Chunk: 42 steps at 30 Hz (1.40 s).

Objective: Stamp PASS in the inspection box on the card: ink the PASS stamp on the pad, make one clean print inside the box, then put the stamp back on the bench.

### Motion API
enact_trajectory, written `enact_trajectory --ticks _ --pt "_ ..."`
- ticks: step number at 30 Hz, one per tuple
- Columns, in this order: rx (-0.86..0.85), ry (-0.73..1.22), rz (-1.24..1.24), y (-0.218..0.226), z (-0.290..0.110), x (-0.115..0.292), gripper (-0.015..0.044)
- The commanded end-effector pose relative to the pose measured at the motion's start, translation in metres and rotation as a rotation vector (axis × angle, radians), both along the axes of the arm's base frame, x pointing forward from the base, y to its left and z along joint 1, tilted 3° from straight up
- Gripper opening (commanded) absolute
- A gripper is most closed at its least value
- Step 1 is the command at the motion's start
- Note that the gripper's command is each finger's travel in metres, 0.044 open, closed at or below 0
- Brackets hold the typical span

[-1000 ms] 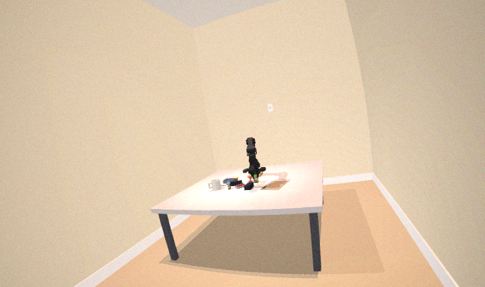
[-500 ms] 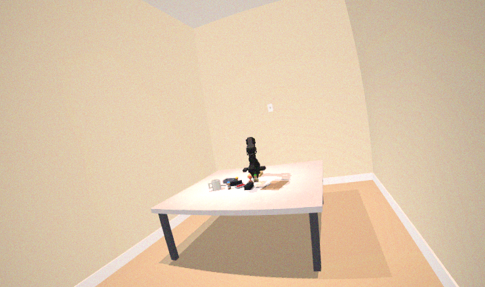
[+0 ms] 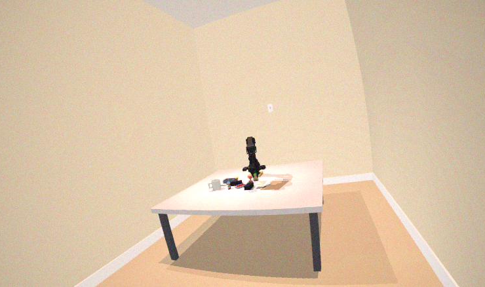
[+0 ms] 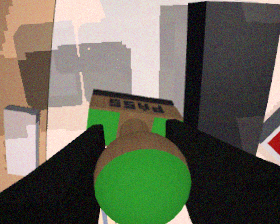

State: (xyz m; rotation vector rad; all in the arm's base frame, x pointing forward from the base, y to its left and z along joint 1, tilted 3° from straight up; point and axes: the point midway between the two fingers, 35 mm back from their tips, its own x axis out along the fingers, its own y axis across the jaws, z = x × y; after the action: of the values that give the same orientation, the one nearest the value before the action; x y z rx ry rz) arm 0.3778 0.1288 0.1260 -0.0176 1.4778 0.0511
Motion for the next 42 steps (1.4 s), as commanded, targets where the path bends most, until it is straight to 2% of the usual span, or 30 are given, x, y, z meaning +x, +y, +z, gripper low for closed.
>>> enact_trajectory --ticks 1,18,30,42 --pt "-0.002 -0.004 -0.003 0.0 0.004 0.0 0.0" --pt "-0.003 -0.004 -0.003 -0.005 0.011 -0.001 0.0" --pt "-0.012 -0.002 -0.003 -0.086 0.009 -0.009 0.0" --pt "-0.019 -0.001 -0.003 -0.158 0.005 -0.034 0.0"
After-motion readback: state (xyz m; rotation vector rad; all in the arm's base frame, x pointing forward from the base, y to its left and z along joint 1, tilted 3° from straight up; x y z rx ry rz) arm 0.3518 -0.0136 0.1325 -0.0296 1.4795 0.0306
